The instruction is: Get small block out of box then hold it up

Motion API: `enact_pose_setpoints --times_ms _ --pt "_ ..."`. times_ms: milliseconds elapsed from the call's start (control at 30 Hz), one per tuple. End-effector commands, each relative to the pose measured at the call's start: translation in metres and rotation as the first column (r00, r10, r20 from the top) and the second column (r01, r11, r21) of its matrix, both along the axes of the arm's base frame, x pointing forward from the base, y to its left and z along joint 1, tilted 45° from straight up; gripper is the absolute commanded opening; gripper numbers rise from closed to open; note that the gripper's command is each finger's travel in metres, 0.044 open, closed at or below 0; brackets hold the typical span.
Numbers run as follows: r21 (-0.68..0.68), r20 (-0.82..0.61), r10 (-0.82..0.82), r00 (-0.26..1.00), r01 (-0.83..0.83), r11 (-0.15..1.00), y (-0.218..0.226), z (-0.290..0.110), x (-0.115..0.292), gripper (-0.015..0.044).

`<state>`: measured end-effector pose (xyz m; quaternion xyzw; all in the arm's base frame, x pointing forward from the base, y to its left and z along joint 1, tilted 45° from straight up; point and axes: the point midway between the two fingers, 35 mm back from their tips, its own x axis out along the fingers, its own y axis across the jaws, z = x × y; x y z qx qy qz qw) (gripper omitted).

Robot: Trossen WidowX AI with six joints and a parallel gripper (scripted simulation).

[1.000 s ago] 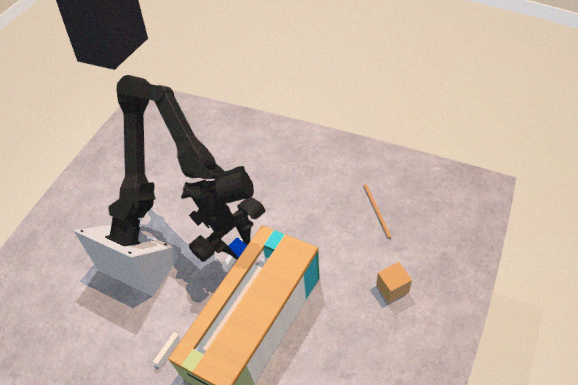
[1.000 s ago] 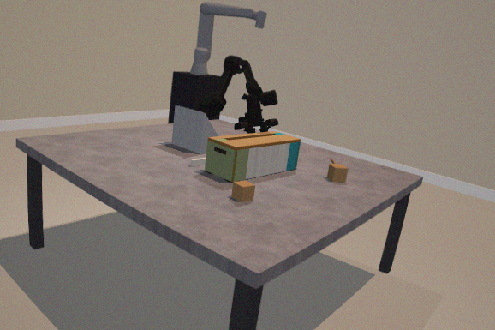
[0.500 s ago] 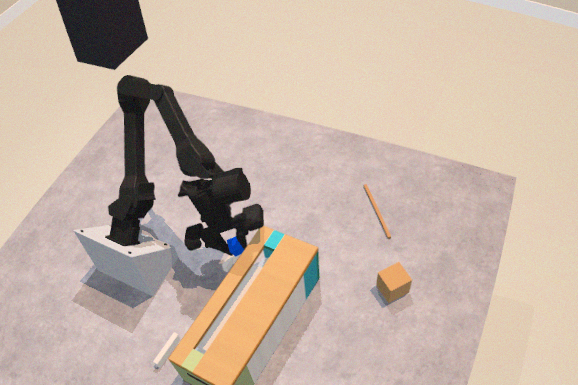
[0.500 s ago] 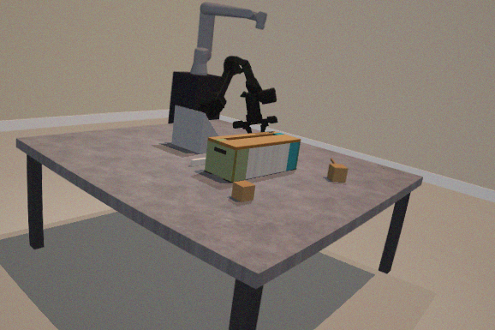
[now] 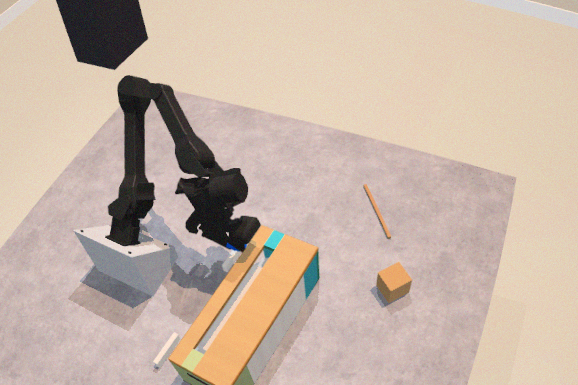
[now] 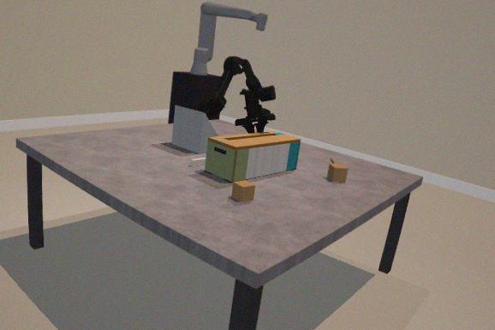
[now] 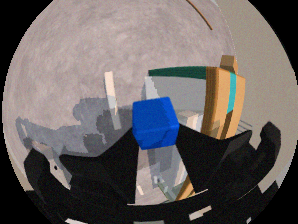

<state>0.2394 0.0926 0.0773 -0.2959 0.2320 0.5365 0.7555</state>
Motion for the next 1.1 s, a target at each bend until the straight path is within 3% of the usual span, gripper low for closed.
enact_pose_setpoints --times_ms 0,467,1067 --pt "0.056 -0.109 -0.099 0.989 0.106 0.993 -0.002 0.004 0.0 0.0" --pt "0.131 -0.508 -0.358 0.783 0.481 0.867 -0.009 0.011 -0.003 0.0" --pt "-0.027 -0.883 -0.406 0.236 0.837 0.547 -0.017 0.021 -0.007 0.0"
